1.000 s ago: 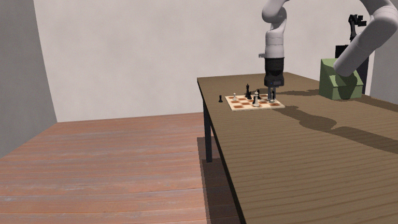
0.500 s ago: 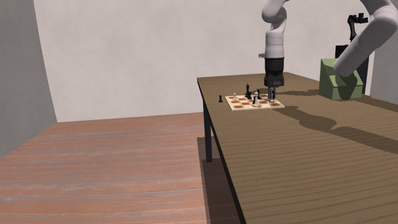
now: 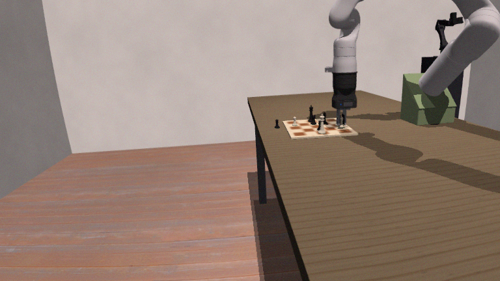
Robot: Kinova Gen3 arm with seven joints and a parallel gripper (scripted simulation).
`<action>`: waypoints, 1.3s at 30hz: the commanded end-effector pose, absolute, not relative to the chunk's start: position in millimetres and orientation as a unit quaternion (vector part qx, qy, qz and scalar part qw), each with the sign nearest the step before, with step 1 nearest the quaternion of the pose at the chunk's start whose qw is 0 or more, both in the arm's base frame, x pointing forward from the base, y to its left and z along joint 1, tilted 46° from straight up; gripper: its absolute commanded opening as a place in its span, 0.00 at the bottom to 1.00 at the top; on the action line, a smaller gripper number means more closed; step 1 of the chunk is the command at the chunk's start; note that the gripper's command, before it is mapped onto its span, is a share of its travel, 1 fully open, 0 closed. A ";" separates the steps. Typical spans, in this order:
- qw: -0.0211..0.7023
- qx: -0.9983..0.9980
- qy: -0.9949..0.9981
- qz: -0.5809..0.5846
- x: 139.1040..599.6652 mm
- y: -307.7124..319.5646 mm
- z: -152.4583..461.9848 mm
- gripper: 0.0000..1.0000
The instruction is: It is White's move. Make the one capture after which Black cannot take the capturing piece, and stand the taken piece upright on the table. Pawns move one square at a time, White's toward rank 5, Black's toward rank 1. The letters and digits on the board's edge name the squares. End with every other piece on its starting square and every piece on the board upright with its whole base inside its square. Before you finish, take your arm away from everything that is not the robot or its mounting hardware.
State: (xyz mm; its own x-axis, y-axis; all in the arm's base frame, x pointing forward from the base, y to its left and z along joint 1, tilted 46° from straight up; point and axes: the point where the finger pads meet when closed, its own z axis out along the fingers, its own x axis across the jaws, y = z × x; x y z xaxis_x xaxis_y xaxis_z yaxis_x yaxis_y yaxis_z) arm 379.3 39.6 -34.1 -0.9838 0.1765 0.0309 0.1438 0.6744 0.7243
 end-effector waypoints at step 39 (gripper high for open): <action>0.021 0.088 0.915 0.394 380.0 41.1 -36.3 0.00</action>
